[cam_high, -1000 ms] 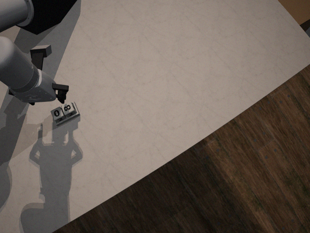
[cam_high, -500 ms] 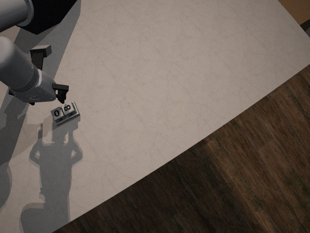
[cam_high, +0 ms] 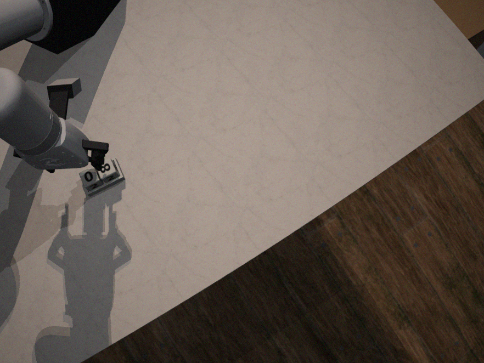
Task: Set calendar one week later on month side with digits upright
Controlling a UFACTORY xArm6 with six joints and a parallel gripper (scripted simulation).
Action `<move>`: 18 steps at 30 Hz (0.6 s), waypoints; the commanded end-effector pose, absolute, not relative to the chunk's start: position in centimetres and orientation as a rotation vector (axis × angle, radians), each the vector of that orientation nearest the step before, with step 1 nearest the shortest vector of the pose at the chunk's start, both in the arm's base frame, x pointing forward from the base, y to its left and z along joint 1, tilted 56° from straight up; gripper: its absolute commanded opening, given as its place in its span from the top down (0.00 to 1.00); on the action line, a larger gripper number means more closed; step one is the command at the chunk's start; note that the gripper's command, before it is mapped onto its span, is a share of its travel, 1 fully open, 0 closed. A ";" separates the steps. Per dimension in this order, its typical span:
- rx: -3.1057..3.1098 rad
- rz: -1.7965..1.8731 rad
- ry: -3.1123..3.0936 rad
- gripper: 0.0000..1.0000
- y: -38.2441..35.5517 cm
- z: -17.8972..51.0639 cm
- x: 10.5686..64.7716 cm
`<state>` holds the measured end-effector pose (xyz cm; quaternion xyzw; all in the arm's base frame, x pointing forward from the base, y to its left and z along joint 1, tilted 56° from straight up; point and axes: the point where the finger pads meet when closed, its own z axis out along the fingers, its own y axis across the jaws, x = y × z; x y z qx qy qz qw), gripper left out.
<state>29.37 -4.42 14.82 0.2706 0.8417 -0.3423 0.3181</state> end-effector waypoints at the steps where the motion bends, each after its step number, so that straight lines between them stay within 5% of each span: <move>1: 0.711 -0.900 2.215 0.00 -4.4 15.0 29.6; 18: 0.711 -0.900 2.215 0.00 -4.2 16.4 31.0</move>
